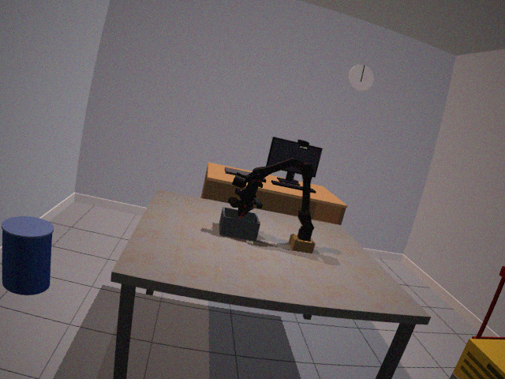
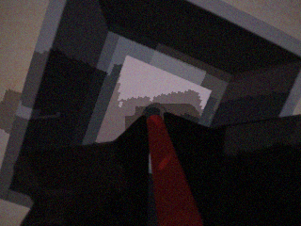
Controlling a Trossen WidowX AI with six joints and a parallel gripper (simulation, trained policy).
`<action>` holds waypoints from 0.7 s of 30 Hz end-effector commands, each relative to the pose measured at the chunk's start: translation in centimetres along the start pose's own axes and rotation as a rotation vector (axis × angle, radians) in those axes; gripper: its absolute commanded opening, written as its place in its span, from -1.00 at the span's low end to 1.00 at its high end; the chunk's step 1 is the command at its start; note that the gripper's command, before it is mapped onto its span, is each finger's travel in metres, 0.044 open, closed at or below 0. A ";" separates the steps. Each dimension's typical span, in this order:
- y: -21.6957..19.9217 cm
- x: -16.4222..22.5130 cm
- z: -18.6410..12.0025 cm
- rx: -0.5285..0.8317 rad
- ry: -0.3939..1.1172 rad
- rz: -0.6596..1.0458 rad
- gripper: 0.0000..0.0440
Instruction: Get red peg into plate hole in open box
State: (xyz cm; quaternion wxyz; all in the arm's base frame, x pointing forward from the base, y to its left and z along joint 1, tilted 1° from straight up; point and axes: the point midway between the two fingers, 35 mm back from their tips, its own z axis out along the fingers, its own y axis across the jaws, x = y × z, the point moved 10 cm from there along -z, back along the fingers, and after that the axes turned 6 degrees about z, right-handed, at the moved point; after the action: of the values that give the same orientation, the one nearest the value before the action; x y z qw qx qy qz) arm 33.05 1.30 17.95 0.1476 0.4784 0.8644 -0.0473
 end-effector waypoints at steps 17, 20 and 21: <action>0.7 -2.5 3.0 -0.005 0.117 -0.118 0.12; 1.4 -3.3 2.7 -0.023 0.129 -0.115 0.48; 1.6 -3.6 2.5 -0.029 0.134 -0.114 0.60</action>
State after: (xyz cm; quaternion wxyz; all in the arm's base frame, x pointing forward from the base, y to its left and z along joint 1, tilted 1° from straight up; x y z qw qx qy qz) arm 35.75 -1.08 15.94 0.0911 0.4313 0.8973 -0.0236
